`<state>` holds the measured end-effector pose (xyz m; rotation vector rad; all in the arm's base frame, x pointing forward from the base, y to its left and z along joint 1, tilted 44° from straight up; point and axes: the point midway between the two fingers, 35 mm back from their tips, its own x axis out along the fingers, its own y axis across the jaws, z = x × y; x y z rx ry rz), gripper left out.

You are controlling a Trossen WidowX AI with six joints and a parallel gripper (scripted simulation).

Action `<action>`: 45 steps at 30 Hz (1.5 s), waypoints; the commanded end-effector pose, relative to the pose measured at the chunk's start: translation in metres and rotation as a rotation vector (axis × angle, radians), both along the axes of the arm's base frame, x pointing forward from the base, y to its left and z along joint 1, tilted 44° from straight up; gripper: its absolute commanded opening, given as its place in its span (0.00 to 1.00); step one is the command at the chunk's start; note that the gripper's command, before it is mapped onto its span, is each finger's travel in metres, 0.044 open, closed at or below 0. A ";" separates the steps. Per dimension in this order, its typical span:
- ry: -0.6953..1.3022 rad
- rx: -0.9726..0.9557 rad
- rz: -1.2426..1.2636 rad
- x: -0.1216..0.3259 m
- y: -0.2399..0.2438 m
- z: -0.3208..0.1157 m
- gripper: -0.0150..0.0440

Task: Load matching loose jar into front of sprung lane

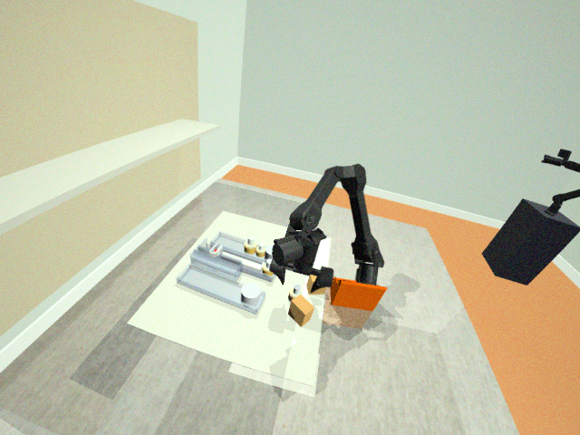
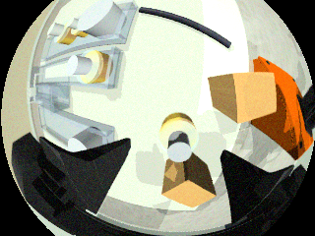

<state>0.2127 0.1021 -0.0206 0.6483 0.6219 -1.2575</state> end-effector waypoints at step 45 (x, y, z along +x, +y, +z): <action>0.006 -0.006 0.005 0.004 0.009 0.008 0.25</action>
